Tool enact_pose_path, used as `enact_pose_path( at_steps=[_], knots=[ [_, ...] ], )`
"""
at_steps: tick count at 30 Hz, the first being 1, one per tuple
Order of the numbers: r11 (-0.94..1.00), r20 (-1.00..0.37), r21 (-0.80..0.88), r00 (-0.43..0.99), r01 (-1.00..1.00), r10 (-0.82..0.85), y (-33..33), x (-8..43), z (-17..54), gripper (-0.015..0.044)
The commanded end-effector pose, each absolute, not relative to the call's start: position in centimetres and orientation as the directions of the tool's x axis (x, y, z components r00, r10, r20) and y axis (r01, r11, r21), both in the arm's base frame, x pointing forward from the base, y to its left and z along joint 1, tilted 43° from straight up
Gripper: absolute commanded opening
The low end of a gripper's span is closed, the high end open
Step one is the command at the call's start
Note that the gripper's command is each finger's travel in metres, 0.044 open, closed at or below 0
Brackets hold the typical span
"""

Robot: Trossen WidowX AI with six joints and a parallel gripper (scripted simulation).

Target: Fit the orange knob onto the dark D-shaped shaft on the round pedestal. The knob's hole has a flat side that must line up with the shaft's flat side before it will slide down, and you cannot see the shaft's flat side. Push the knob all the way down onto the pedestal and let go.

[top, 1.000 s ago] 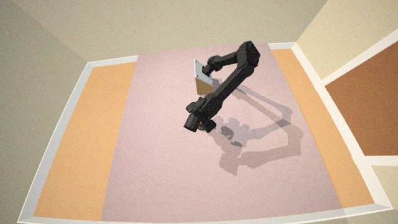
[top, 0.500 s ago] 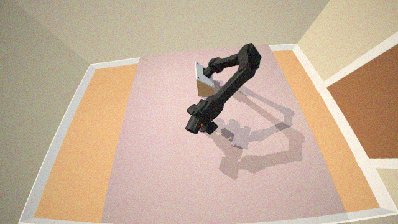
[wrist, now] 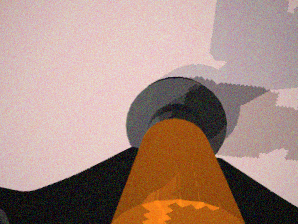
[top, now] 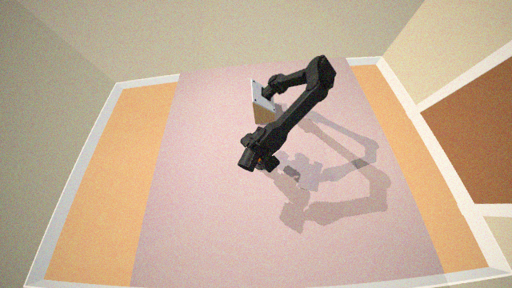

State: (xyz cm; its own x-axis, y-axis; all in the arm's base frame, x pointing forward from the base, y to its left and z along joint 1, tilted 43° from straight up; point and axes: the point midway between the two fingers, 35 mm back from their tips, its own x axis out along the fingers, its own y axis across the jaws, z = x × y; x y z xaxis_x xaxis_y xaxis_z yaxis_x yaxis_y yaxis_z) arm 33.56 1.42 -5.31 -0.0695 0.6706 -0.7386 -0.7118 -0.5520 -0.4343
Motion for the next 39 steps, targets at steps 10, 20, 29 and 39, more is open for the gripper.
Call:
enact_pose_path(
  at_steps=[10,20,29,39],
  knots=[
    [-0.645,-0.741,-0.535,-0.064,-0.545,0.668,1.31,33.97,-5.3,0.0],
    [-0.645,-0.741,-0.535,-0.064,-0.546,0.668,1.36,33.77,-5.35,0.0],
    [-0.645,-0.741,-0.535,-0.064,-0.546,0.669,1.49,33.76,-5.43,0.0],
    [-0.592,-0.741,-0.478,-0.064,-0.649,0.668,1.26,33.91,-5.06,0.0]
  ],
)
